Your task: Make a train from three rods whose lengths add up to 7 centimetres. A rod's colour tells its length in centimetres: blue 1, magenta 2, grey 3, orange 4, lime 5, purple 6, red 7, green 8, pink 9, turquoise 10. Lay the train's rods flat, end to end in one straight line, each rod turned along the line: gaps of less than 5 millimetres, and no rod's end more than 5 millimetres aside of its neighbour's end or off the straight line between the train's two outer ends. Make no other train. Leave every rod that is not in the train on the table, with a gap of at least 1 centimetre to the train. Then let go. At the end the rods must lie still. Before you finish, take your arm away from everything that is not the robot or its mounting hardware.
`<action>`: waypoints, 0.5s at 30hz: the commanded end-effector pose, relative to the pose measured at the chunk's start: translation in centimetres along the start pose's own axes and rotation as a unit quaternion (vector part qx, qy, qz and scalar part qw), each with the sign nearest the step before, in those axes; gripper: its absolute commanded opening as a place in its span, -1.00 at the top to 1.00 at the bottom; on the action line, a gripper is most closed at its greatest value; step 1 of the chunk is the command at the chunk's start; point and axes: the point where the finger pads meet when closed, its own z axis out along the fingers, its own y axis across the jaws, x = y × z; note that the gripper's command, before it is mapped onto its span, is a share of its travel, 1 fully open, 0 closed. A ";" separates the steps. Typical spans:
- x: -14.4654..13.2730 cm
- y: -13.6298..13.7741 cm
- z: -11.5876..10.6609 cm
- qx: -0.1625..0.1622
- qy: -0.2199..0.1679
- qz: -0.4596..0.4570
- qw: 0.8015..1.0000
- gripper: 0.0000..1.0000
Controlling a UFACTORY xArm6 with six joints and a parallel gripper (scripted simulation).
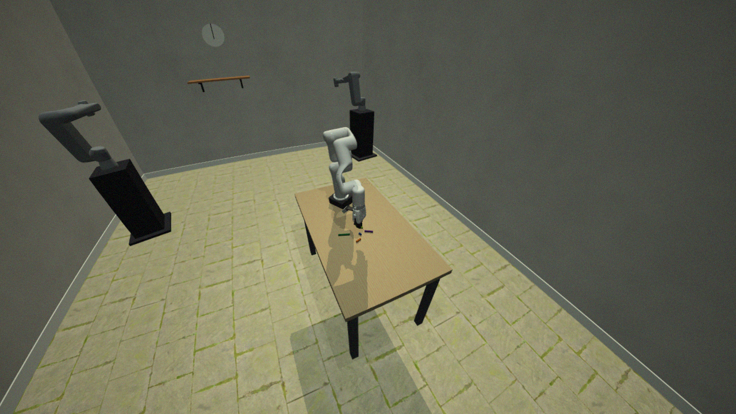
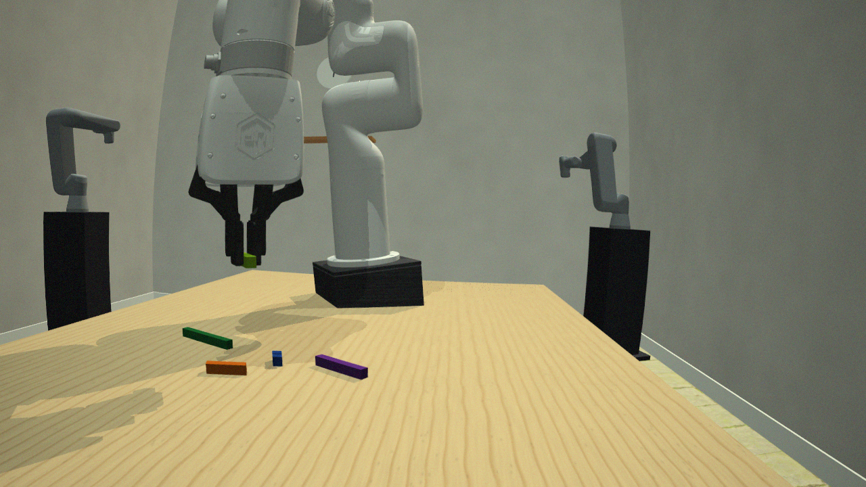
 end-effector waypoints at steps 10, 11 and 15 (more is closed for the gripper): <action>-2.2 2.2 -0.1 0.012 0.006 0.136 0.991 0.92; -2.2 2.2 -0.1 0.012 0.006 0.136 0.991 0.92; -2.2 2.2 -0.1 0.012 0.006 0.136 0.991 0.92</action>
